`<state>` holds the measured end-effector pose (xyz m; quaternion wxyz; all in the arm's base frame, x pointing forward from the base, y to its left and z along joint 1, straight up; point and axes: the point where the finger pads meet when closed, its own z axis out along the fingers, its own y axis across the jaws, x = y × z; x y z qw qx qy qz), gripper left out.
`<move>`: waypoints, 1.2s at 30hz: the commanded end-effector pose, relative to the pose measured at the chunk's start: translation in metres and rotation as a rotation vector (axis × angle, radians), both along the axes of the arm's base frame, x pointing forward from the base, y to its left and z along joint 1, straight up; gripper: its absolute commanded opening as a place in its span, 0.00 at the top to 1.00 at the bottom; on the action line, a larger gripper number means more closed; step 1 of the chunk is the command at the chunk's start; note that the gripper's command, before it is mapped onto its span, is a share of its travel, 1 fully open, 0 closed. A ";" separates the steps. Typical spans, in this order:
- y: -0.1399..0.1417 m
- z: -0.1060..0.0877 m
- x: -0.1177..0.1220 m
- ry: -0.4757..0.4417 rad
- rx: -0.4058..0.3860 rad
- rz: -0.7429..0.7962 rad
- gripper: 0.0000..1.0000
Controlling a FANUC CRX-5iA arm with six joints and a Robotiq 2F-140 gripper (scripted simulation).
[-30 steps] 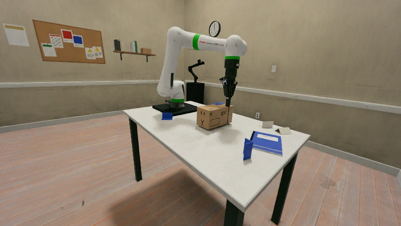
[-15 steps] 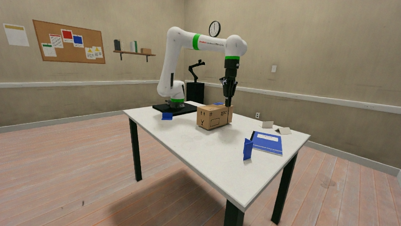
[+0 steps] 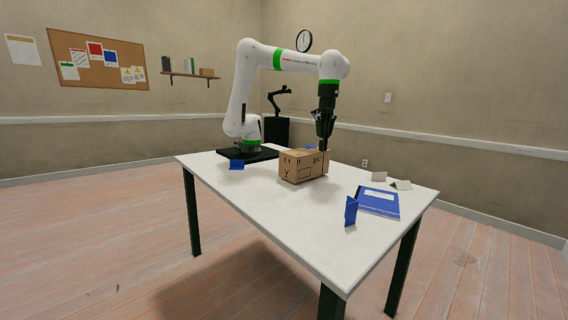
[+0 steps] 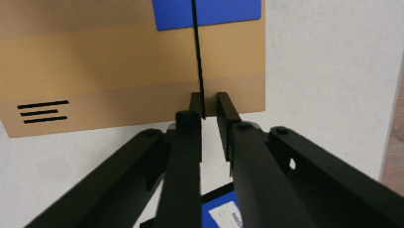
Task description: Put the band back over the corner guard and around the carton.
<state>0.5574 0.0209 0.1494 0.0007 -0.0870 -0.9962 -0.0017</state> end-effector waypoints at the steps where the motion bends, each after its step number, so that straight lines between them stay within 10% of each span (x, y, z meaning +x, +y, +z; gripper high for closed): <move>1: 0.000 0.001 0.000 -0.002 0.000 0.000 0.82; 36: 0.000 0.019 0.000 -0.002 0.000 0.000 0.82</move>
